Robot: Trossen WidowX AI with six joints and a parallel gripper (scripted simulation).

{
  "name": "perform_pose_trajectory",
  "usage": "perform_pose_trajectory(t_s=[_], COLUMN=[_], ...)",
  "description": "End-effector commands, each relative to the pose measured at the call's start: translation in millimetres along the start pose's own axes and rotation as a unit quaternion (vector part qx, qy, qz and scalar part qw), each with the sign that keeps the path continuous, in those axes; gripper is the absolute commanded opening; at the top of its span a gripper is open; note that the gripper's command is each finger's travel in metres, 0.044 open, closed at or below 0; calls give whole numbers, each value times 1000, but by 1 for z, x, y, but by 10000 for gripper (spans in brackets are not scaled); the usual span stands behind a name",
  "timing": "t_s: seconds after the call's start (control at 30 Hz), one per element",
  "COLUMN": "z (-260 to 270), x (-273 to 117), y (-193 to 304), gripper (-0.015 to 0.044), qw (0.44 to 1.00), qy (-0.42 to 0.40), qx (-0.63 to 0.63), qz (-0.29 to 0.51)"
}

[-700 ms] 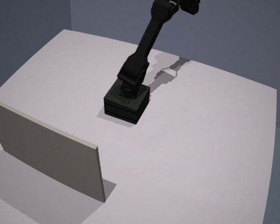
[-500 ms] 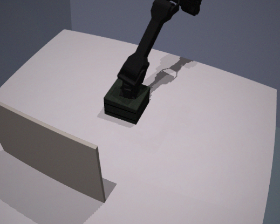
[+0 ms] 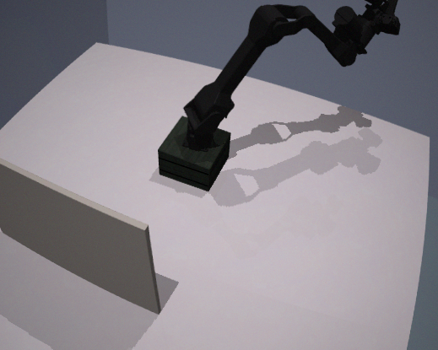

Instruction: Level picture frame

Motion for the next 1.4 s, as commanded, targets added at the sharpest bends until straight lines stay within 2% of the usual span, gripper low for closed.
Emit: perform_pose_trajectory(t_s=[0.0,0.37,0.73,1.07,1.37], z=[-5,13,93,193,295], x=[-25,-131,-265,-384,-487], y=[-63,-223,-328,-355,-320], gripper=[260,260,260,260,260], qw=[999,975,920,846,760], qy=[29,131,238,317,366], qx=[-40,-148,-238,-293,-321], qz=[-21,-99,-202,-312,-431])
Point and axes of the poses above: the point midway between the two fingers, 35 mm back from their tips, its own x axis out along the fingers, its own z axis across the jaws, y = z × x, the point moved 7 cm from there along -x, back along the fingers, and after that the axes turned 15 degrees about -x, right-handed, at the moved point
